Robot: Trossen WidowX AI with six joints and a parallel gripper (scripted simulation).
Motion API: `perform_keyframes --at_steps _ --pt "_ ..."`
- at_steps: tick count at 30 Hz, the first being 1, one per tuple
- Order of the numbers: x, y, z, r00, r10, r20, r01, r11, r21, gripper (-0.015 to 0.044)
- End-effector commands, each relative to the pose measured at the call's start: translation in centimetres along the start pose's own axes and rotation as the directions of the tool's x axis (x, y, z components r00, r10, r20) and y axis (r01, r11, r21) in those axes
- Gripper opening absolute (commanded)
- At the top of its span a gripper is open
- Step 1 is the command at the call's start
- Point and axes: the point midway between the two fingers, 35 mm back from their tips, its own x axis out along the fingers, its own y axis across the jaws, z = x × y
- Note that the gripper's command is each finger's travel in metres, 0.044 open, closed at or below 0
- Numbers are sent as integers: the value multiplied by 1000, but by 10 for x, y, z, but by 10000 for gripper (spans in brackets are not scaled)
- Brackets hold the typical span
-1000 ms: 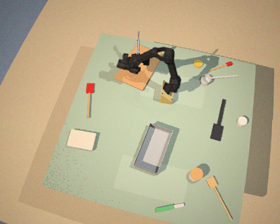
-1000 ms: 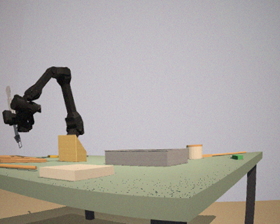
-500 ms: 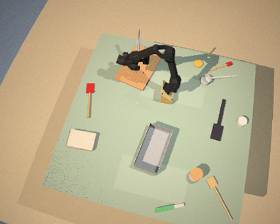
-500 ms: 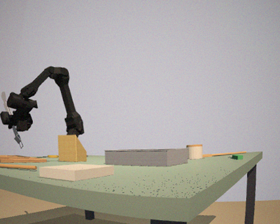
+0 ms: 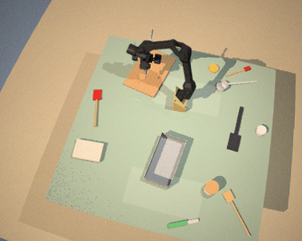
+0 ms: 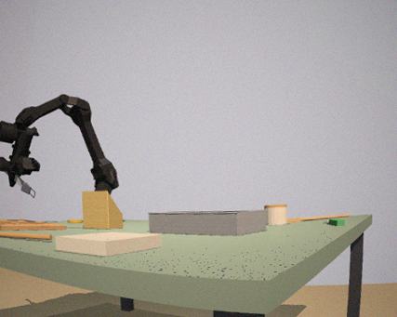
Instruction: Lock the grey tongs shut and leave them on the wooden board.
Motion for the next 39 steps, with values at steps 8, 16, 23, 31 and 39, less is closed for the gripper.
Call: perform_keyframes --at_steps 8,16,23,31,39 --pt "-7 4 -13 944 -30 330 29 1000 7 -150" --pt "-14 11 -20 868 -57 493 52 998 25 -150" --pt "-13 10 -20 868 -57 493 52 998 25 -150" --pt "-2 8 -16 869 -58 492 52 998 25 -150" --pt "10 6 -10 869 -58 492 52 998 26 -150"
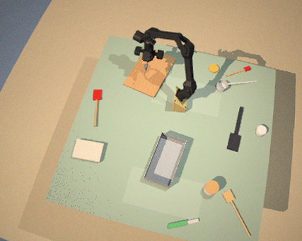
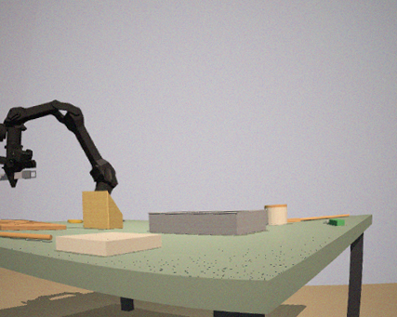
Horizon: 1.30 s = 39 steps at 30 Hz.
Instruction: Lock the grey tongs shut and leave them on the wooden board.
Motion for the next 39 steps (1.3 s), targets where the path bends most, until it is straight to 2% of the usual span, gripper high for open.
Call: perform_keyframes --at_steps 1,39 --pt "5 -1 -1 1000 0 -5 0 1000 -5 -150" --pt "68 0 -2 1000 2 -6 -2 1000 -4 -150"
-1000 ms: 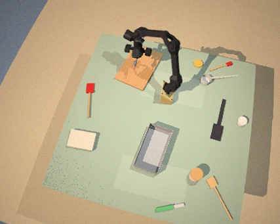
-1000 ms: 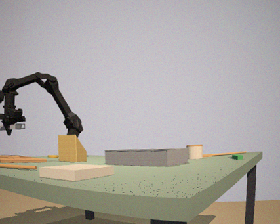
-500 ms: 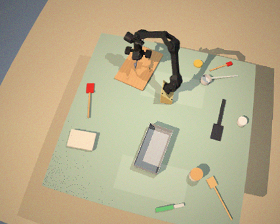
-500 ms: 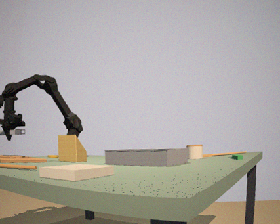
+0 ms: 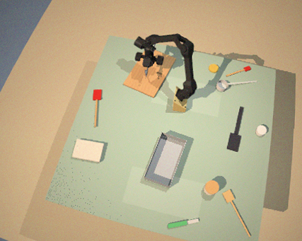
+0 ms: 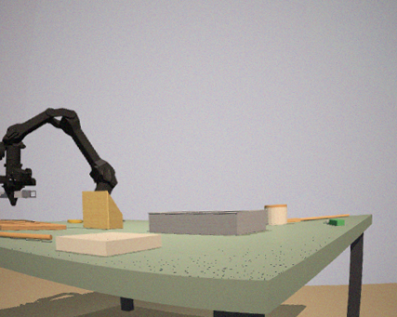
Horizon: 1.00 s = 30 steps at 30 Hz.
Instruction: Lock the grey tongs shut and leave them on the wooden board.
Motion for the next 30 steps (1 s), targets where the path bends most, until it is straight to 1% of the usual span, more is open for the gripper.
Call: perform_keyframes --at_steps 1,14,19,30 --pt "5 0 0 1000 1 -5 -1 1000 -5 -150" --pt "26 3 2 1000 2 -5 -2 1000 -5 -150" --pt "28 4 2 1000 3 -5 -3 1000 -5 -150" --pt "28 4 3 1000 4 1 -4 1000 0 139"
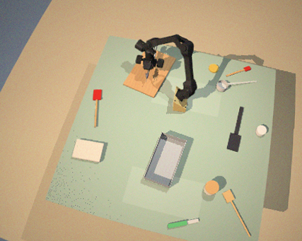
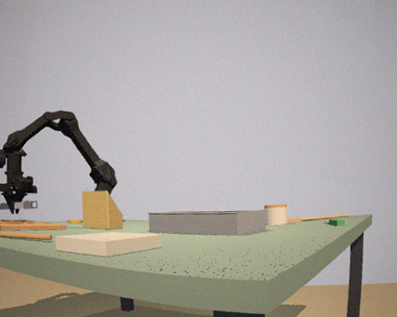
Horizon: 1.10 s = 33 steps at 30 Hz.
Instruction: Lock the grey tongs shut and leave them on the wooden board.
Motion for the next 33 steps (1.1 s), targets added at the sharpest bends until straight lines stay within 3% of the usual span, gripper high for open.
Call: perform_keyframes --at_steps 1,12,19,27,33 --pt "0 0 0 1000 0 0 0 1000 0 165" --pt "0 0 0 1000 0 0 0 1000 0 440" --pt "-34 -20 33 1000 -25 -6 25 1000 -11 440" --pt "-110 -37 139 1000 -14 6 14 1000 -15 440" --pt "-115 -37 149 1000 -10 6 10 1000 -14 440"
